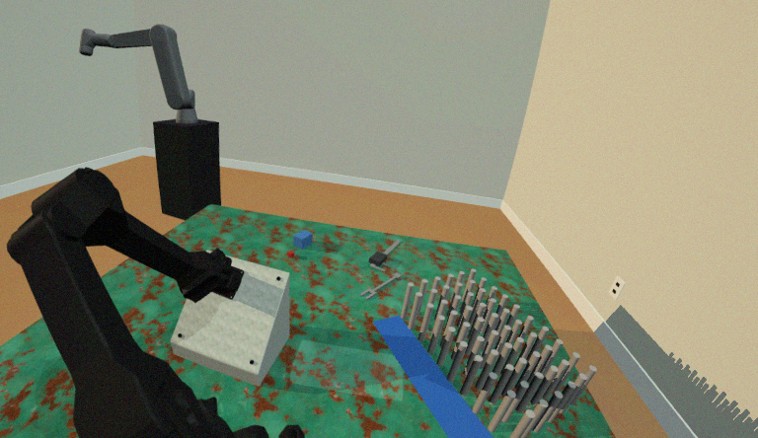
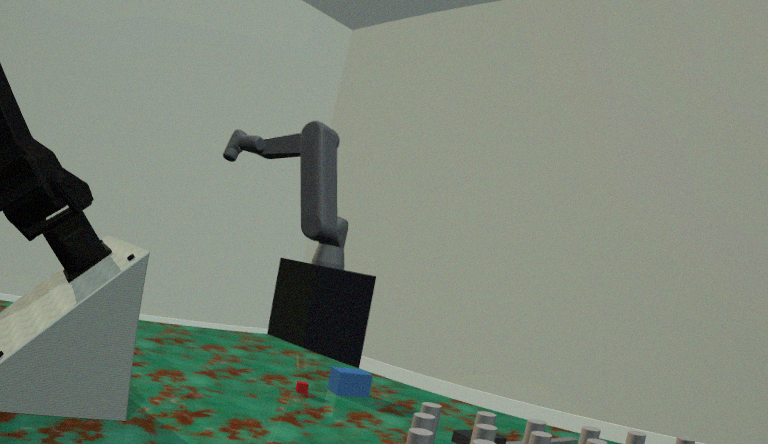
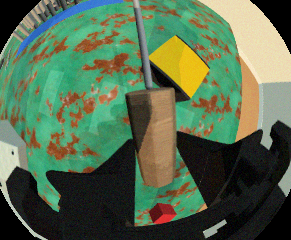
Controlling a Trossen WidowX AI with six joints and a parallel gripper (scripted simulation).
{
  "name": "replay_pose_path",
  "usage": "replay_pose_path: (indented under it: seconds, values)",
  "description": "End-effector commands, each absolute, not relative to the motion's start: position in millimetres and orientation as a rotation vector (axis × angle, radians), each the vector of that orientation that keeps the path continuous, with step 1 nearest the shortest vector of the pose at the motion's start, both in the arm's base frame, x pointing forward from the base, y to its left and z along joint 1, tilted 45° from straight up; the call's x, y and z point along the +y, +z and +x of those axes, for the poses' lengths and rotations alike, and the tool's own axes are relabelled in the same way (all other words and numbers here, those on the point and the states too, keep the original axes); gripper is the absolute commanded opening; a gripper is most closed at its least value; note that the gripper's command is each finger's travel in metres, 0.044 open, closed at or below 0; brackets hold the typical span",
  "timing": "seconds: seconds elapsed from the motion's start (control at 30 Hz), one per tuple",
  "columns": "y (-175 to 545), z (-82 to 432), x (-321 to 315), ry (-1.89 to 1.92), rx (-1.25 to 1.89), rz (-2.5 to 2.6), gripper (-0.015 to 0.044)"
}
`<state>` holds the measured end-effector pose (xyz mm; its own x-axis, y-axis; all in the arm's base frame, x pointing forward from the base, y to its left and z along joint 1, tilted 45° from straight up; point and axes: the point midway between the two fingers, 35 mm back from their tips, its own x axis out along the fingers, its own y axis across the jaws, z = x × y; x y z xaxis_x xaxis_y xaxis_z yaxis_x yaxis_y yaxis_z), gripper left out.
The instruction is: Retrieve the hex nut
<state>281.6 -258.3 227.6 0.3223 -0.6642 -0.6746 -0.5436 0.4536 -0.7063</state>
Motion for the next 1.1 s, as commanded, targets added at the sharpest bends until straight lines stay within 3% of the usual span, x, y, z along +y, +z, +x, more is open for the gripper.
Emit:
replay_pose_path:
  seconds: [0.0,0.7,1.07]
  values:
    - [228.3,279.1,-258.7,-0.05,1.355,-1.291,0.0]
    - [228.1,271.9,-265.3,0.43,1.464,-1.878,0.0]
    - [223.3,272.9,-270.5,0.446,1.466,-1.894,0.0]
